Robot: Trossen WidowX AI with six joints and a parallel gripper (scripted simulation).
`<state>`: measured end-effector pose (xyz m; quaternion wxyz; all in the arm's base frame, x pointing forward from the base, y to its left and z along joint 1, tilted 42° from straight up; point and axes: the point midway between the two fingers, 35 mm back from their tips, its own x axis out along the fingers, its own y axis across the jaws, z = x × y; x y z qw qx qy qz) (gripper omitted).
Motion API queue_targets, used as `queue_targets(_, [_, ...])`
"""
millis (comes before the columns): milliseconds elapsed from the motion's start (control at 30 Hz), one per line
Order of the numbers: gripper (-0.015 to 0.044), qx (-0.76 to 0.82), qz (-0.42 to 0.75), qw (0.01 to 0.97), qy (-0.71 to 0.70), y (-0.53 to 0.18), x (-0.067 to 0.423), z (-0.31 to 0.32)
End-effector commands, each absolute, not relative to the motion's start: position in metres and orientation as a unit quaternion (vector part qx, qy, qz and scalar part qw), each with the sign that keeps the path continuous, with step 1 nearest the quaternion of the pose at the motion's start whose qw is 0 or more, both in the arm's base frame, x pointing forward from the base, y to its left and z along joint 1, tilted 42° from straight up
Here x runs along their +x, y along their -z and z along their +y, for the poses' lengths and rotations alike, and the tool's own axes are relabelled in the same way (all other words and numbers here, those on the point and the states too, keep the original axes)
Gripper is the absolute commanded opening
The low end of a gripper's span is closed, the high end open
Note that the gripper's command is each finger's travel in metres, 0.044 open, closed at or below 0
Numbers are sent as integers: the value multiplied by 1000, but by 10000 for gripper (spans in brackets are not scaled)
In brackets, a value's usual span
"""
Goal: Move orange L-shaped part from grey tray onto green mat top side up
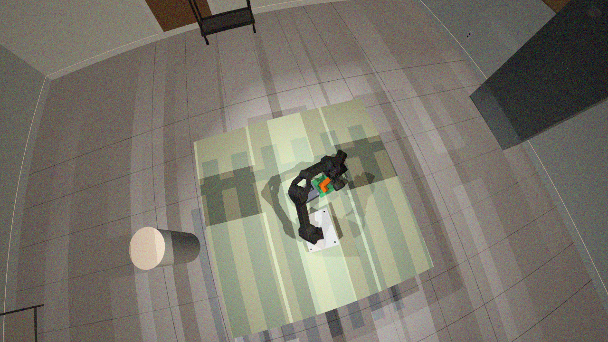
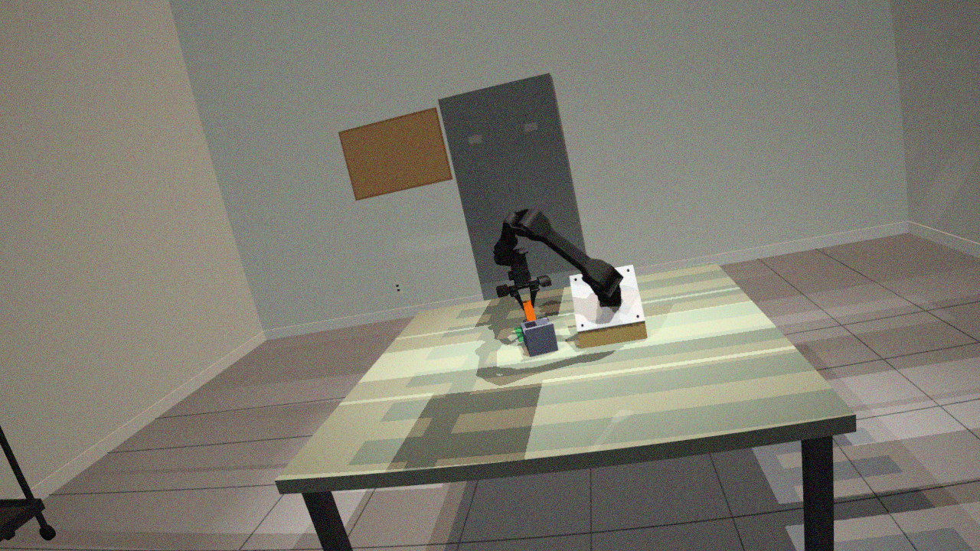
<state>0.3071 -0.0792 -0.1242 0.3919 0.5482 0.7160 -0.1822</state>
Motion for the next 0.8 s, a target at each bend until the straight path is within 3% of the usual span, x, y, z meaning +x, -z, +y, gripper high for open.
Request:
queue_targets(0, [0, 551, 716, 388, 183, 126, 307, -78])
queue_targets(67, [0, 548, 716, 392, 182, 124, 307, -79])
queue_targets(400, [263, 548, 716, 392, 182, 122, 308, -81])
queue_targets(567, [394, 549, 716, 390, 184, 87, 314, -114])
queue_targets(767, [400, 550, 716, 388, 184, 60, 314, -135])
